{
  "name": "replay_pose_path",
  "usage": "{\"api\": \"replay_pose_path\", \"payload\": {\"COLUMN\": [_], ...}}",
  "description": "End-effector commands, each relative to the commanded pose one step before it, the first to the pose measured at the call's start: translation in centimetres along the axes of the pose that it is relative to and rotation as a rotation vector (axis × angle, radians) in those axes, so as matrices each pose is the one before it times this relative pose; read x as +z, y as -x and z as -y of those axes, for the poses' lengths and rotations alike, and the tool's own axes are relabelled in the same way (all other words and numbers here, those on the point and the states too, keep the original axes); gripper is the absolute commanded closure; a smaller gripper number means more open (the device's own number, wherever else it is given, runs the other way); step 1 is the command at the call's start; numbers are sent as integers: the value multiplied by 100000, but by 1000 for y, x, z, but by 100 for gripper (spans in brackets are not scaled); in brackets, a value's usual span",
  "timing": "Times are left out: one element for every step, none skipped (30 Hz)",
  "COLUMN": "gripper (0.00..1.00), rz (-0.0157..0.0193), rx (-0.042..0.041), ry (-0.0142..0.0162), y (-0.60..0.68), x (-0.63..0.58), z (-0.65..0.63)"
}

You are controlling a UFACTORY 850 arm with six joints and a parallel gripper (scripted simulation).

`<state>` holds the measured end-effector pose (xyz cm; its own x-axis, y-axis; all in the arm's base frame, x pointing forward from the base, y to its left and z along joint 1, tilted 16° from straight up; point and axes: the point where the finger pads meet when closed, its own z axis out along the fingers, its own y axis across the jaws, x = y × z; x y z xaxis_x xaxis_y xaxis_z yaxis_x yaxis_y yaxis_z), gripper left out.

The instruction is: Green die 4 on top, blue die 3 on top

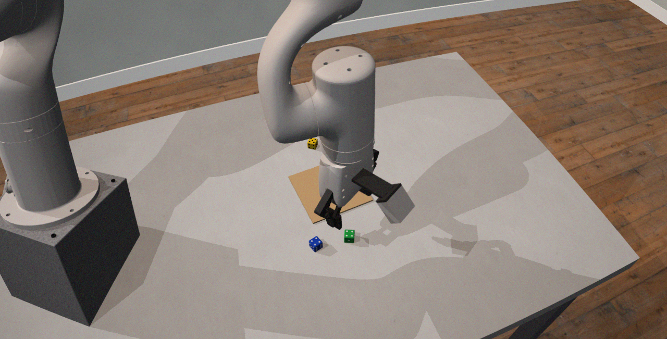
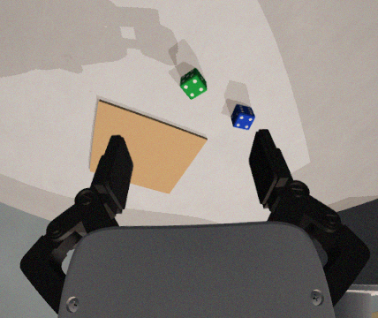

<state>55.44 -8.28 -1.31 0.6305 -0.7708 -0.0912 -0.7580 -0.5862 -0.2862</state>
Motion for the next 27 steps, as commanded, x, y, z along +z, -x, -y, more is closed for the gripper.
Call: {"api": "replay_pose_path", "payload": {"gripper": [0,0,0,0,0,0,0,0,0,0,0,0,0,0,0,0,0,0,0,0,0,0,0,0,0,0,0], "rz": [2209,7,2,17,3,15,1,12,6,3,6,1,5,0,0,3,2,1,0,-1,-1,-1,-1,-1,-1,0,0], "rx": [16915,2086,755,5501,900,5765,284,5681,3312,1987,4448,460,4508,0,0,4103,3696,3291,2891,2499,2120,1758,1417,1102,816,565,354], "ry": [3205,13,5,35,6,38,2,38,23,14,31,3,32,0,0,29,26,24,21,18,15,13,10,8,6,4,3], "y": [-110,-5,-2,-14,-3,-17,-1,-18,-11,-7,-15,-2,-16,0,0,-15,-14,-13,-12,-10,-9,-8,-6,-5,-4,-2,-2], "x": [161,31,11,81,13,85,4,83,49,29,65,7,66,0,0,60,54,48,43,37,31,26,21,16,12,8,5], "z": [-6,-9,-3,-22,-4,-22,-1,-21,-12,-7,-15,-2,-15,0,0,-13,-11,-9,-8,-7,-5,-4,-3,-3,-2,-1,-1]}}
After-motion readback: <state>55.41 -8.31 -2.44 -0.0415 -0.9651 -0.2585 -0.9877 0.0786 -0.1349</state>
